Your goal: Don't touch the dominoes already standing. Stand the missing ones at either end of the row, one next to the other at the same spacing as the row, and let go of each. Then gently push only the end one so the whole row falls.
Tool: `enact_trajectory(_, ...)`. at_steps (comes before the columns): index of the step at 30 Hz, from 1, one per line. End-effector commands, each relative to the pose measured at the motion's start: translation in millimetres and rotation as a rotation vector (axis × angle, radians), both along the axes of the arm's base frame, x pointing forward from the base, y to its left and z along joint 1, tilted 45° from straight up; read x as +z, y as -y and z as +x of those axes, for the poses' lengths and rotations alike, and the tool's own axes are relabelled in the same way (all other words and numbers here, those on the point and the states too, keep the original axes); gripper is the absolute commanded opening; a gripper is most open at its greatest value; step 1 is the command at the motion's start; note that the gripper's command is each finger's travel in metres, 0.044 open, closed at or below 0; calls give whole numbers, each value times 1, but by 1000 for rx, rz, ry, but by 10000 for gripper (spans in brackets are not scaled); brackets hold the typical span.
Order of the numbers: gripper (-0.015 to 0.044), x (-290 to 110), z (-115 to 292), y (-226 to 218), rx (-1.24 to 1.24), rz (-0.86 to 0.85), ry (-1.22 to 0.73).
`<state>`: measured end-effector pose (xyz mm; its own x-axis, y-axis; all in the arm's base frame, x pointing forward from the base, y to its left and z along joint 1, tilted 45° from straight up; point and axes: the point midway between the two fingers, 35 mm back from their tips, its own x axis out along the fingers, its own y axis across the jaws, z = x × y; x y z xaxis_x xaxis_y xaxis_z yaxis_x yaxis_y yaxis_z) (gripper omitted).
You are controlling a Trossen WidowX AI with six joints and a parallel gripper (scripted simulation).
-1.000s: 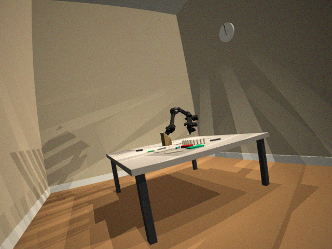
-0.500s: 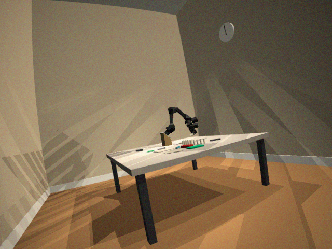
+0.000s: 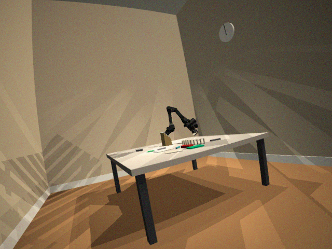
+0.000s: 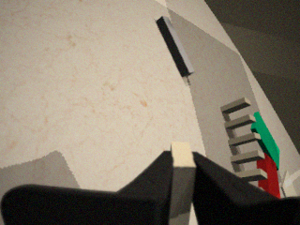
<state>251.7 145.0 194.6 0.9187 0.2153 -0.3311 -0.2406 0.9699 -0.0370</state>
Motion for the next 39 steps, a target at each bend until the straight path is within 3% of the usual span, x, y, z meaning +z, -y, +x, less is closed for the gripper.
enact_trajectory(1, 28, 7, -5, -2, -28, 52, 66)
enact_trajectory(21, 28, 27, -44, 2, -155, 378, 286)
enact_trajectory(39, 28, 14, -82, 33, -300, 744, 297)
